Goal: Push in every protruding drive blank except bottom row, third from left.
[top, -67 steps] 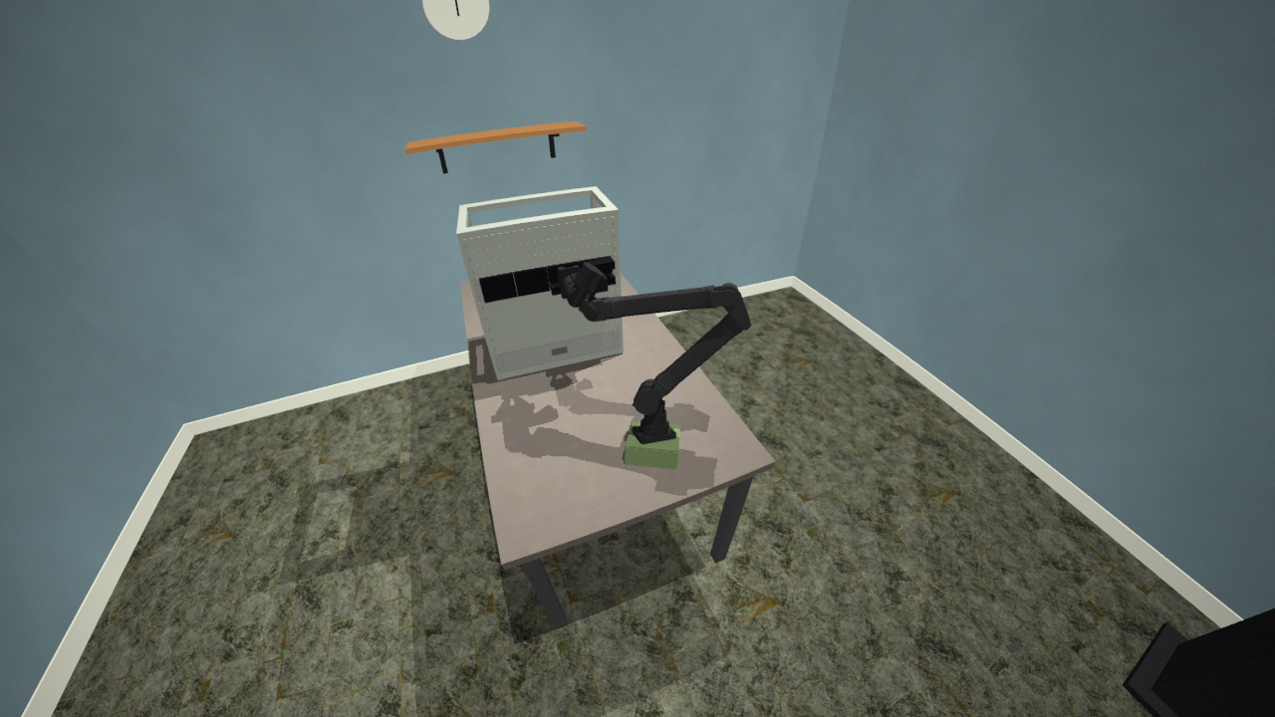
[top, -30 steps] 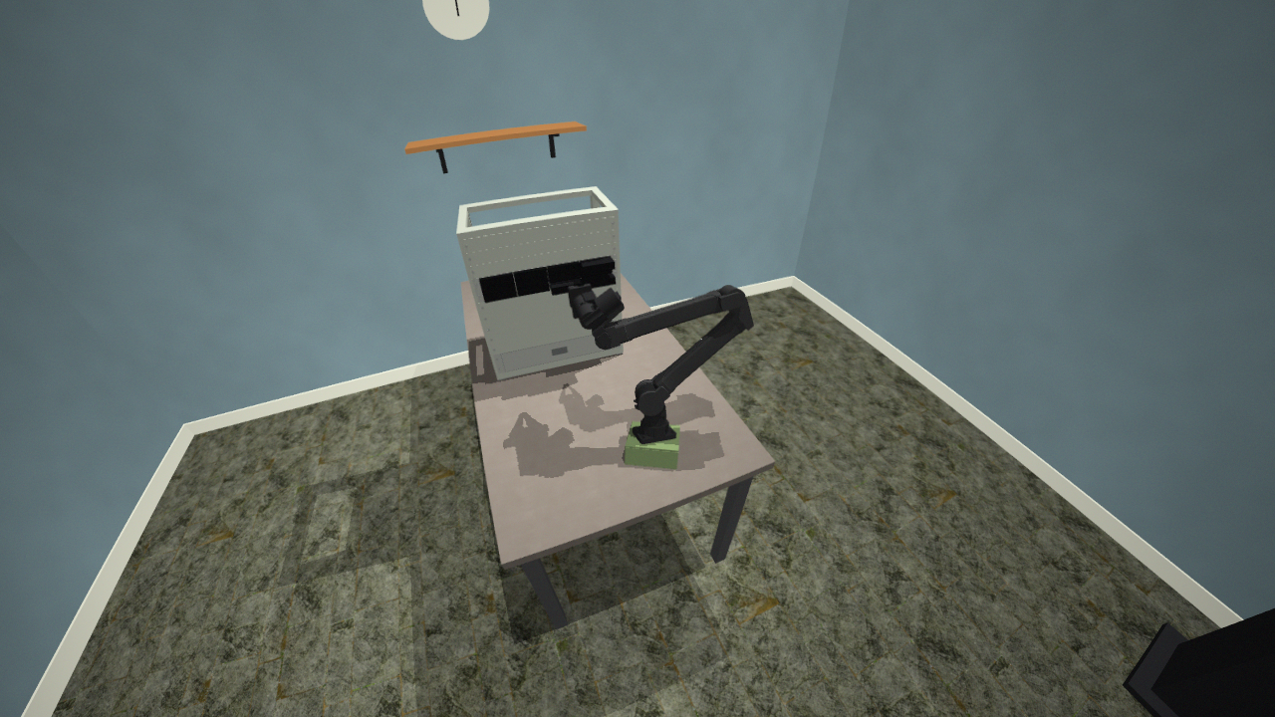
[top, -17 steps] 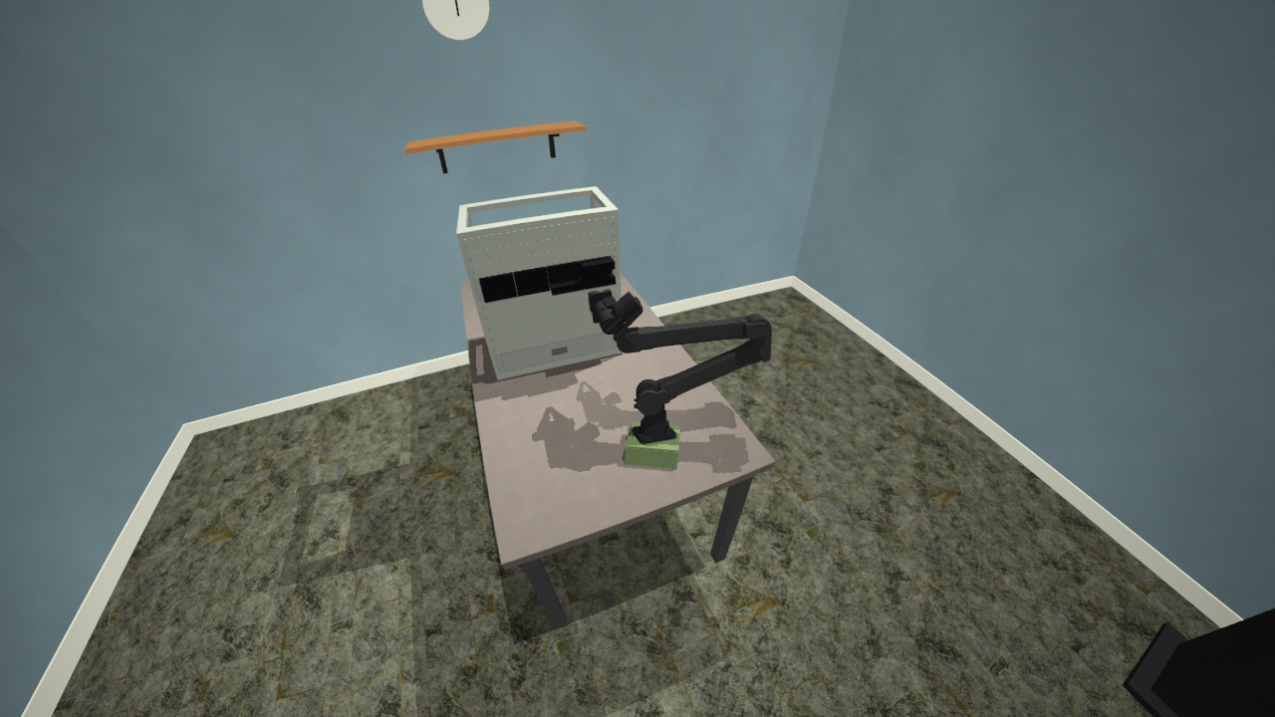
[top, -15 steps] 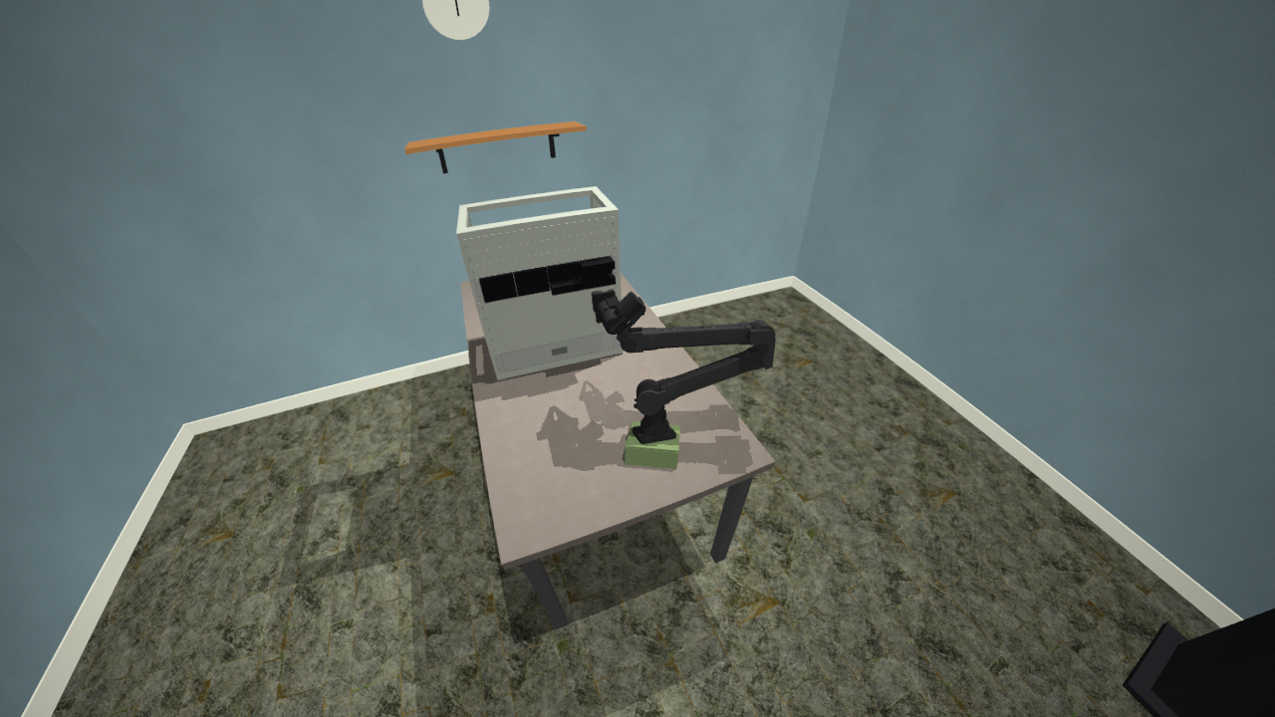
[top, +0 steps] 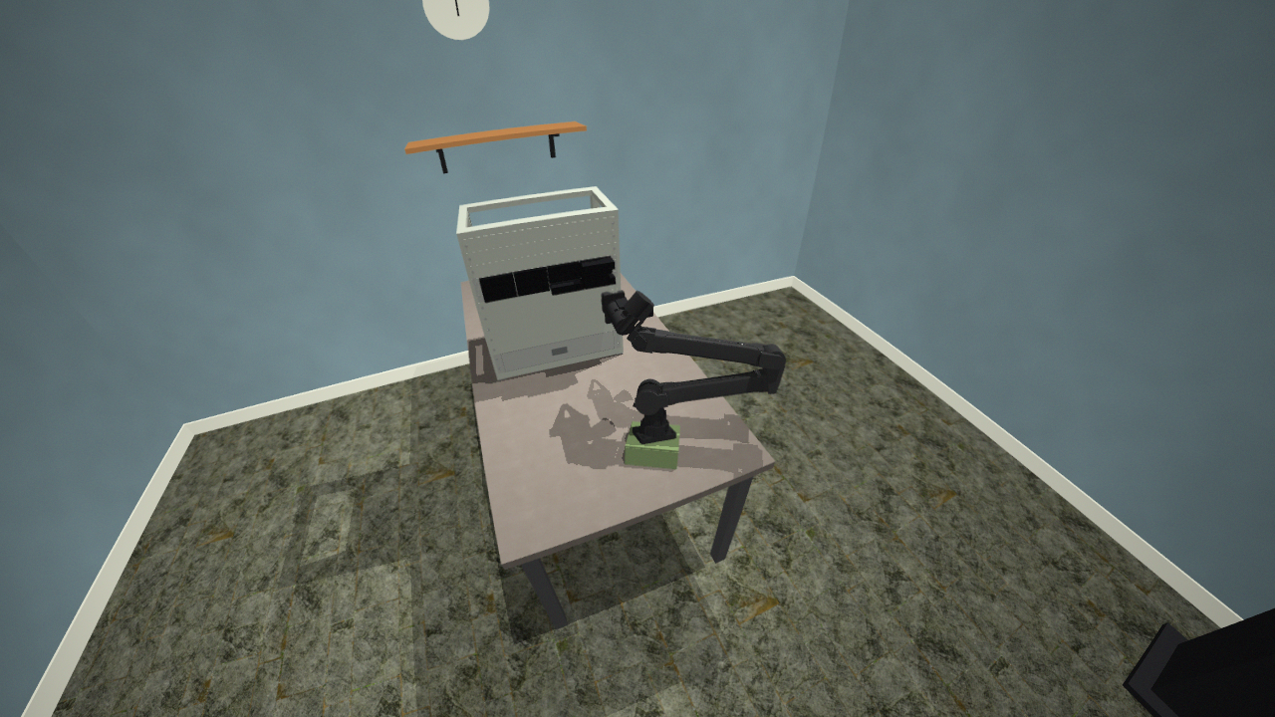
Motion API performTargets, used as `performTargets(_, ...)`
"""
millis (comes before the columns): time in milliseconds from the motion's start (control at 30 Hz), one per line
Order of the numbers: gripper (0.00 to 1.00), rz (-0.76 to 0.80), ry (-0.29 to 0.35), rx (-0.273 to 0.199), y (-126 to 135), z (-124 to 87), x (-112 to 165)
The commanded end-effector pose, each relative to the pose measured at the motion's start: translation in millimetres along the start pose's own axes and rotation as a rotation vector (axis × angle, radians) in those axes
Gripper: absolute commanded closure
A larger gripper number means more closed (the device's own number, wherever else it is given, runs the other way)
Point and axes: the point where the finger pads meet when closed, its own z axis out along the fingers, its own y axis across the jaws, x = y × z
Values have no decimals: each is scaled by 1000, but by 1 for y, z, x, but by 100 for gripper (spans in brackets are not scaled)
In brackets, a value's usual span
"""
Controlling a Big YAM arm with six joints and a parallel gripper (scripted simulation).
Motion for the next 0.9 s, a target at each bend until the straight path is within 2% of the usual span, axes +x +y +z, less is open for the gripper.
performTargets(0, 100, 27, -1, 1, 11, 6, -2)
performTargets(67, 100, 45, -9, -8, 23, 11, -6)
performTargets(267, 100, 44, -9, -10, 23, 20, -6)
performTargets(633, 100, 41, -9, -19, 25, 68, -5)
performTargets(867, 100, 41, -8, -20, 25, 74, -5)
